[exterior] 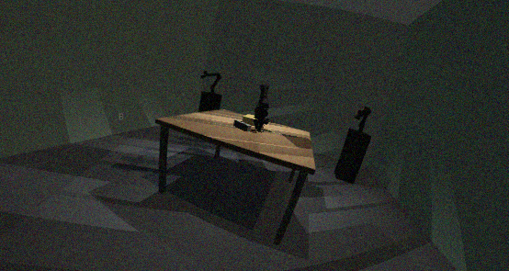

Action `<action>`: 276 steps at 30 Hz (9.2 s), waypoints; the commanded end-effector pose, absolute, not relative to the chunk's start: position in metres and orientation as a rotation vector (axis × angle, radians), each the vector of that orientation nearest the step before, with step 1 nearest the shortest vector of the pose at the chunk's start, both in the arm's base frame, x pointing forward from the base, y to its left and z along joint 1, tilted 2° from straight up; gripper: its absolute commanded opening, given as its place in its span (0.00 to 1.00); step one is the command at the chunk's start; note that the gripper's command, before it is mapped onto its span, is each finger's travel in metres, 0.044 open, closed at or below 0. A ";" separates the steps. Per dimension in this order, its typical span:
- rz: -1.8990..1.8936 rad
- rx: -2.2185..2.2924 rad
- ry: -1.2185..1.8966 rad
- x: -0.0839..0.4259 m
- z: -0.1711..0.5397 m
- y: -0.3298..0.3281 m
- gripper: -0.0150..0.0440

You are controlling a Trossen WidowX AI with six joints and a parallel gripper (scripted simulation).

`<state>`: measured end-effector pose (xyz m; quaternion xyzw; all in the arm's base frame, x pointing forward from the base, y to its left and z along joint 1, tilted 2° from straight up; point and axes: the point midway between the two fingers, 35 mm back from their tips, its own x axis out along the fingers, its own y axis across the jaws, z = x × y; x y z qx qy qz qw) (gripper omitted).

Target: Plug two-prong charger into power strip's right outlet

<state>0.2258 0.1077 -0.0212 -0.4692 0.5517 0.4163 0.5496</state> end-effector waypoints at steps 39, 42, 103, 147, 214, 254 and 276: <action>0.937 -1.061 1.336 0.223 0.032 0.100 0.25; 0.892 -1.010 1.358 0.224 0.031 0.097 0.25; -0.041 0.039 1.570 0.233 -0.003 0.020 0.25; -0.313 0.340 1.548 0.262 -0.009 -0.016 0.25; -0.330 0.358 1.544 0.285 -0.008 -0.027 0.25; -0.330 0.358 1.543 0.296 -0.007 -0.033 0.25; -0.330 0.358 1.542 0.304 -0.007 -0.036 0.25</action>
